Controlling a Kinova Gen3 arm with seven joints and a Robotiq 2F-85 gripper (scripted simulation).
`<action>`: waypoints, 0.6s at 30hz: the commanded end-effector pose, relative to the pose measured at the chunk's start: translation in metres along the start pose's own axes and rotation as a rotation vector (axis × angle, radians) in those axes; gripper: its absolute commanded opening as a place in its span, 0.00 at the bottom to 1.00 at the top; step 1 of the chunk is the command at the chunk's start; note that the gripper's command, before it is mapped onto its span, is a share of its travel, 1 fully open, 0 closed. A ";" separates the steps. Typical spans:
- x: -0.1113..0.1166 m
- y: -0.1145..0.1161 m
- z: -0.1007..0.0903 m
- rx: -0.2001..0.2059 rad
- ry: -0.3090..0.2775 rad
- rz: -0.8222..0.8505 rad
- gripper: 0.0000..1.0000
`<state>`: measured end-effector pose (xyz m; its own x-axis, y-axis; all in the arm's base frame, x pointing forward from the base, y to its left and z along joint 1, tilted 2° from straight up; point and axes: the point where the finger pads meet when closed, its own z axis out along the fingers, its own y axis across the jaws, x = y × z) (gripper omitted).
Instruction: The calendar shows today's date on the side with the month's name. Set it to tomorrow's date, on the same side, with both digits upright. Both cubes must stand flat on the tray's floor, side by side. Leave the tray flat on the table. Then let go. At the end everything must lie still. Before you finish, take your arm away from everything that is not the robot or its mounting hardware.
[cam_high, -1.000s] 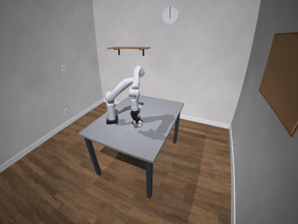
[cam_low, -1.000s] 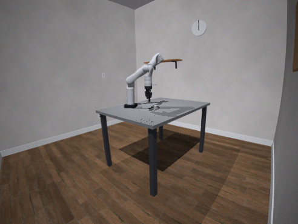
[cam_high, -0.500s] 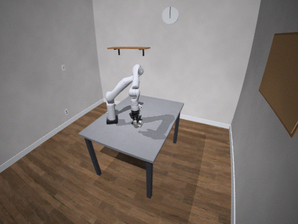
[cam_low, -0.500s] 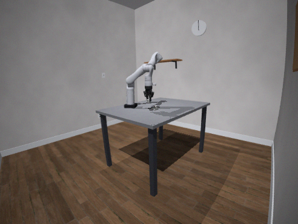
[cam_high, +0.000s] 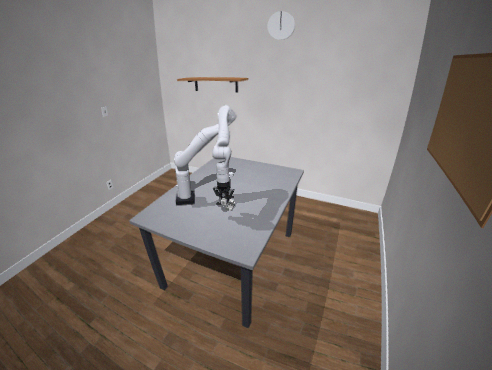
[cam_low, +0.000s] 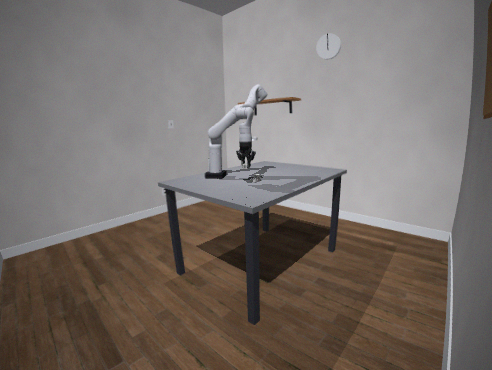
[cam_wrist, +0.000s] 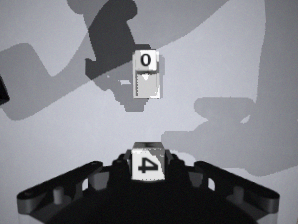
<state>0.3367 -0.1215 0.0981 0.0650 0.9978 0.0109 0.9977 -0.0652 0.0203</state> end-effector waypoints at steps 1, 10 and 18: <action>0.000 0.001 -0.001 -0.004 0.002 -0.006 0.28; 0.000 0.001 -0.001 -0.004 0.001 -0.030 0.28; 0.000 0.001 -0.001 -0.005 0.001 -0.032 0.28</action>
<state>0.3375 -0.1210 0.0987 0.0330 0.9994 0.0113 0.9992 -0.0333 0.0238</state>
